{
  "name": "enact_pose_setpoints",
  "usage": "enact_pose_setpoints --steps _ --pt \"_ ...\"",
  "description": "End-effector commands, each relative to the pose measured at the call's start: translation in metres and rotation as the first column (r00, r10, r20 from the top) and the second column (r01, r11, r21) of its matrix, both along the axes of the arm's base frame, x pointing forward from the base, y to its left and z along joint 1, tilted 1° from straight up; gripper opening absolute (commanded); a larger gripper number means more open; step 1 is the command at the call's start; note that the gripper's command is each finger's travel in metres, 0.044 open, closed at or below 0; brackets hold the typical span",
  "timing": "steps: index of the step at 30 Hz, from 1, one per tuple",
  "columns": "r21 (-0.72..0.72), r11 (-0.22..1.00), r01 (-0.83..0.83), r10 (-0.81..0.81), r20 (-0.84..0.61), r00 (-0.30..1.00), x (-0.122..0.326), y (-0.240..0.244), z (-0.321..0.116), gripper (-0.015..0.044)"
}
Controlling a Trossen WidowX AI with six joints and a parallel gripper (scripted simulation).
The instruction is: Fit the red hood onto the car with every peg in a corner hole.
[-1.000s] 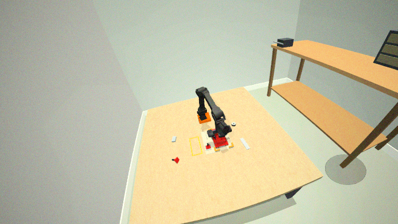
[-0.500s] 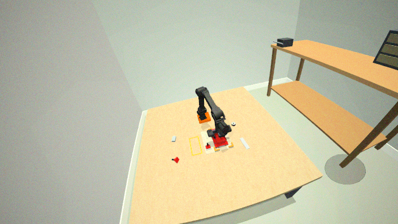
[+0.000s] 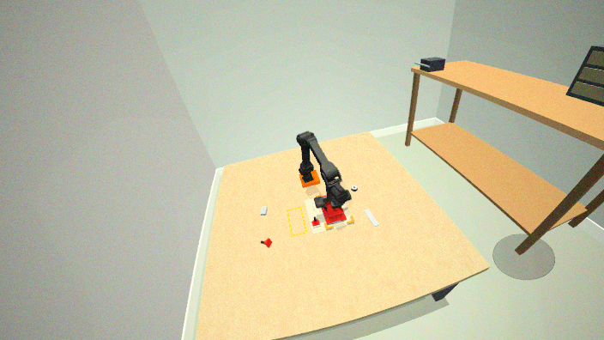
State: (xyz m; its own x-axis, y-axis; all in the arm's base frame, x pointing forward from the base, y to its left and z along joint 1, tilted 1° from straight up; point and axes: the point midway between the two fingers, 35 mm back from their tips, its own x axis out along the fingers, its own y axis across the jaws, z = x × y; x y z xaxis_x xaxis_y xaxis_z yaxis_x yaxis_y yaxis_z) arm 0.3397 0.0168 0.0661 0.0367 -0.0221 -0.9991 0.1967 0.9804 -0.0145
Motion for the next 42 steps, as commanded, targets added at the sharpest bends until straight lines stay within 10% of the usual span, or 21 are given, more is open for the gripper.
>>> enact_pose_setpoints --steps 1,42 --pt "-0.003 1.0 0.0 0.0 -0.007 1.0 -0.0004 -0.0005 -0.0065 0.0" --pt "-0.003 1.0 -0.001 0.001 -0.008 1.0 -0.0003 -0.0005 -0.0151 0.0"
